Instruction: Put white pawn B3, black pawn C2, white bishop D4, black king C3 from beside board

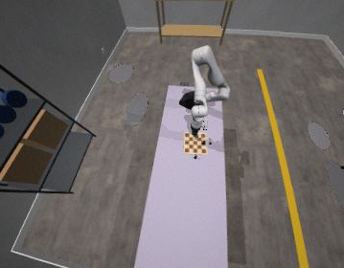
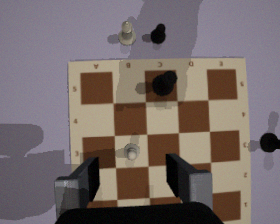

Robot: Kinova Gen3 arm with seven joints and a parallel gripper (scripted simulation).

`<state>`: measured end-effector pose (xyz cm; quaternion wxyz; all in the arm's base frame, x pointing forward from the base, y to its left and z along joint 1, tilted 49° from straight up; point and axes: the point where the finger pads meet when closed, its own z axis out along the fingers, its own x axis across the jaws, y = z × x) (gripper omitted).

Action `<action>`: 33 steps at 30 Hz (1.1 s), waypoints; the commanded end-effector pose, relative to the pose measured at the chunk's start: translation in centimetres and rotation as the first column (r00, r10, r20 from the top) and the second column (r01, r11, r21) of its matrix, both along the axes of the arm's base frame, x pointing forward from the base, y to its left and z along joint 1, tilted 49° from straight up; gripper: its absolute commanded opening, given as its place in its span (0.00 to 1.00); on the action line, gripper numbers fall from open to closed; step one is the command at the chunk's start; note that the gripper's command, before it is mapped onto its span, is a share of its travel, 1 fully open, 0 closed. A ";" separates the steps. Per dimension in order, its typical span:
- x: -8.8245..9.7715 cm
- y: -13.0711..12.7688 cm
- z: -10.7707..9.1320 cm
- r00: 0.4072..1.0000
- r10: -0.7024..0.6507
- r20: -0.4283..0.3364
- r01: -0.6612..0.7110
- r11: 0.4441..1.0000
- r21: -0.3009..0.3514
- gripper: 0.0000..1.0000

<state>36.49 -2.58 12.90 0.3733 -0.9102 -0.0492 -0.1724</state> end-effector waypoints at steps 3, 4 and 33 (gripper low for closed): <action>0.0 0.0 0.1 1.000 -0.004 -0.003 0.004 1.000 0.001 1.00; 0.0 0.0 0.1 1.000 -0.006 -0.006 0.006 1.000 0.002 1.00; 0.2 5.5 6.5 0.828 -0.319 -0.460 0.404 0.909 0.097 1.00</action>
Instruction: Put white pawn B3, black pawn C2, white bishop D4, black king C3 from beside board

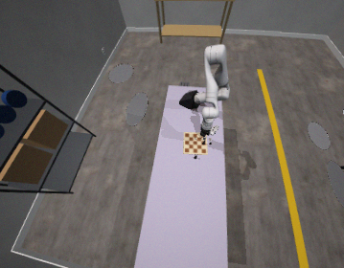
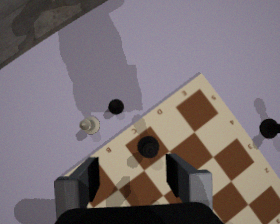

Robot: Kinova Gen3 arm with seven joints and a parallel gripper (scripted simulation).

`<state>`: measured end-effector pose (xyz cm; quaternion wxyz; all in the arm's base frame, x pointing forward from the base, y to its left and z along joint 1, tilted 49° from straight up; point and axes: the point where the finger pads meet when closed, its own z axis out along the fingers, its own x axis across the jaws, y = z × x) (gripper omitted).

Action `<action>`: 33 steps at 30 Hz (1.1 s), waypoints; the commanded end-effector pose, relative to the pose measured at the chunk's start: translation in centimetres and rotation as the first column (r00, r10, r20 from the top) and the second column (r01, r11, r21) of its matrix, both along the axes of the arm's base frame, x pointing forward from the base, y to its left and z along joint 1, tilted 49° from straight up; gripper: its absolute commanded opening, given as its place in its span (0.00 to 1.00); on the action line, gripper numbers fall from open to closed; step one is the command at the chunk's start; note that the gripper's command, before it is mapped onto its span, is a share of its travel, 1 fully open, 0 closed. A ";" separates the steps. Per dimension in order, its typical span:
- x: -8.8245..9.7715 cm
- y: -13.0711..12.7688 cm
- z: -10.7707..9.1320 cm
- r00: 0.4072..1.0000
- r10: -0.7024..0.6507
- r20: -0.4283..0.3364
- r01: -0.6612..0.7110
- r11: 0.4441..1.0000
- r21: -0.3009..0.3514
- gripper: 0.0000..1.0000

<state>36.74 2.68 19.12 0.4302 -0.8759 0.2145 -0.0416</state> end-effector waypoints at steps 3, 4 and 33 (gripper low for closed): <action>0.0 1.1 1.1 0.989 -0.094 -0.116 0.096 0.995 0.012 1.00; 0.0 1.4 1.3 0.982 -0.120 -0.147 0.124 0.992 0.019 1.00; 0.5 5.3 3.5 0.659 -0.459 -0.596 0.567 0.824 -0.007 1.00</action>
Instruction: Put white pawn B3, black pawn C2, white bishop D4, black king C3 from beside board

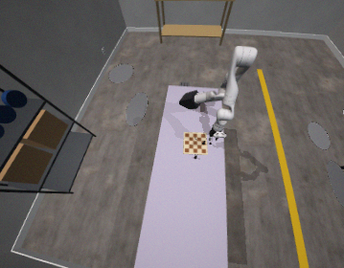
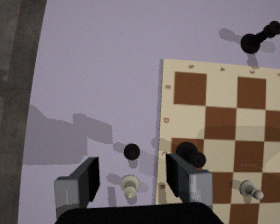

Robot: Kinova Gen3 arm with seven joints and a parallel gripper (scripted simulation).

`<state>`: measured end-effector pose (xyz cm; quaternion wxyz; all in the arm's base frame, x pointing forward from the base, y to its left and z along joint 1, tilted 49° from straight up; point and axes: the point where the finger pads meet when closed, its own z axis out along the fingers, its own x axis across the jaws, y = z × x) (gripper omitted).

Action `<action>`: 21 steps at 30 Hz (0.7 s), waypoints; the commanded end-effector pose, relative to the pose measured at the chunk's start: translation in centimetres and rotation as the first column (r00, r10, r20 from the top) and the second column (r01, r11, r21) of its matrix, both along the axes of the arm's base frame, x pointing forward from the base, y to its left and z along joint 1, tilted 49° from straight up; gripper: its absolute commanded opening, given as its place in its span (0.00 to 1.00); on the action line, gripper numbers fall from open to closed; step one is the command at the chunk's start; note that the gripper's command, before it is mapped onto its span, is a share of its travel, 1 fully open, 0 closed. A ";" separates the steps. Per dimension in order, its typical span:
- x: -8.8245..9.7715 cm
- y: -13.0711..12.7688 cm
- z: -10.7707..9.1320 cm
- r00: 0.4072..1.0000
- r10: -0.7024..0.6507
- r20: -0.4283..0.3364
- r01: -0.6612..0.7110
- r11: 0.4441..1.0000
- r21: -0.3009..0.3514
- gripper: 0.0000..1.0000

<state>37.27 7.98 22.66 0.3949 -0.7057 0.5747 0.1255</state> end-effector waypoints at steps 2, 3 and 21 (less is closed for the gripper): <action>0.0 0.0 0.0 1.000 -0.006 -0.004 0.006 1.000 -0.006 1.00; 0.0 0.0 0.0 1.000 -0.007 -0.006 0.007 1.000 -0.006 1.00; 0.0 0.0 0.0 1.000 -0.008 -0.007 0.008 1.000 -0.005 0.68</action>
